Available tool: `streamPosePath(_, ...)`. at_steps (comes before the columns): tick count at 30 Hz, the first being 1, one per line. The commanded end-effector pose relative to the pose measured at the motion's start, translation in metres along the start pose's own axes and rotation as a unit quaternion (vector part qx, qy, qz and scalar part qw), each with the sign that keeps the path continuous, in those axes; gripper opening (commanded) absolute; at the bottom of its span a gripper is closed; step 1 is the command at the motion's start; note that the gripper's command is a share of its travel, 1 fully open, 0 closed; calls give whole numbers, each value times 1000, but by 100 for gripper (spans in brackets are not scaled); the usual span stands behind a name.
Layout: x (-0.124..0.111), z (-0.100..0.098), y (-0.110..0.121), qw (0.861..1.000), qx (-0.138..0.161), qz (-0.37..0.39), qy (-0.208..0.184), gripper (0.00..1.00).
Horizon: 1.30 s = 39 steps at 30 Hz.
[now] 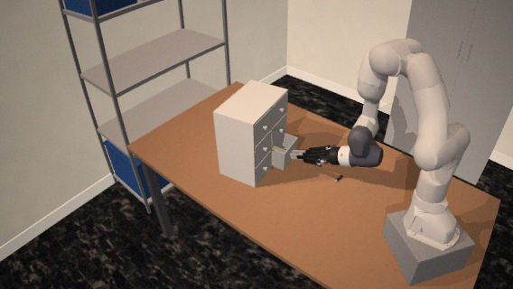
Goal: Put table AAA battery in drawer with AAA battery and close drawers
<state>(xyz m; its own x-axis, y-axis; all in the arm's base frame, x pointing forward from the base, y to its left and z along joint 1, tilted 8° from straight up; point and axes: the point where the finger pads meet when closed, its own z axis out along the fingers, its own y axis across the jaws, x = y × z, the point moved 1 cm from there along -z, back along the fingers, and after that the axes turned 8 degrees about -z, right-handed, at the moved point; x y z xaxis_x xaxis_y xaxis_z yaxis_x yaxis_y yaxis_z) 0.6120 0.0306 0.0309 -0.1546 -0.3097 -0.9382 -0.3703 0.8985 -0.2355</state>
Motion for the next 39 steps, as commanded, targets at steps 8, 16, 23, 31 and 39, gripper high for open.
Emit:
streamPosePath(8,2,-7,0,1000,0,-3,-1,8)
streamPosePath(16,2,-8,0,1000,0,-3,-1,8)
streamPosePath(23,3,-8,0,1000,0,-3,-1,8)
streamPosePath(31,3,-8,0,1000,0,-3,-1,8)
streamPosePath(39,3,-8,0,1000,0,-3,-1,18)
